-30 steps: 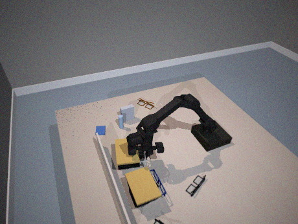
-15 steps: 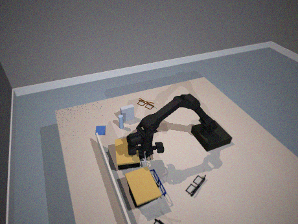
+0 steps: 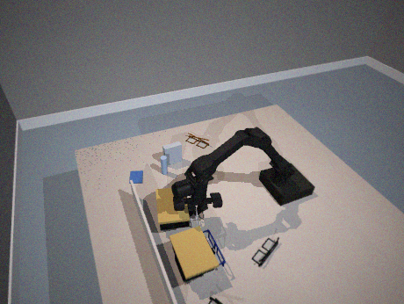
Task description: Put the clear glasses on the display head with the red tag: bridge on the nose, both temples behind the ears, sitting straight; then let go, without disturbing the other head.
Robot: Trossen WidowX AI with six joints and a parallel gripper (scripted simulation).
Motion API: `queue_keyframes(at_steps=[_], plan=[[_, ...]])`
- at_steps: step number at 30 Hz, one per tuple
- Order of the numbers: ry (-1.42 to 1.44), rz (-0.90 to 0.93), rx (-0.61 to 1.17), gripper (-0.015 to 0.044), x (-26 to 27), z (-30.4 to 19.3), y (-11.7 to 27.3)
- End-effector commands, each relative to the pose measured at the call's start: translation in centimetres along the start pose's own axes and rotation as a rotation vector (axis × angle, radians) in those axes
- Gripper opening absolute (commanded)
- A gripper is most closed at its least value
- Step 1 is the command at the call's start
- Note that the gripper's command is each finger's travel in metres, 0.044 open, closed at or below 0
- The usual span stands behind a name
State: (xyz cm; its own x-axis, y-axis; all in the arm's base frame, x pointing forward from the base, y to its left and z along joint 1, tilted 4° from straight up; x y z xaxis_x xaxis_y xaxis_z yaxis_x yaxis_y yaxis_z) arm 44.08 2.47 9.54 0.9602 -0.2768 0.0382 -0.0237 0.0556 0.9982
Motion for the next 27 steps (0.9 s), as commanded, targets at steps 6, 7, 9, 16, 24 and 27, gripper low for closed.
queue_keyframes(at_steps=[6, 7, 9, 16, 24, 27], plan=[[0.003, 0.002, -0.004, 0.0, 0.02, 0.03, -0.05], [0.003, 0.002, -0.004, 0.0, 0.02, 0.03, -0.05], [0.003, 0.002, -0.004, 0.0, 0.02, 0.03, -0.05], [0.003, 0.002, -0.004, 0.0, 0.02, 0.03, -0.05], [0.002, 0.001, -0.002, 0.0, 0.0, 0.02, -0.26], [0.003, 0.002, -0.004, 0.0, 0.0, 0.03, -0.46]])
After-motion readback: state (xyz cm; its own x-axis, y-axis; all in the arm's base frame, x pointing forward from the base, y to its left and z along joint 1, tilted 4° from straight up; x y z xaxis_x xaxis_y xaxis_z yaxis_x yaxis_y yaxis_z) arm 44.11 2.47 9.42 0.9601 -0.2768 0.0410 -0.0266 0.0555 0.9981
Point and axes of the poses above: the point midway between the two fingers, 35 mm back from their tips, its own y axis back along the fingers, its own x axis across the jaws, z = x × y, the point moved 7 cm from there along y, back along the fingers
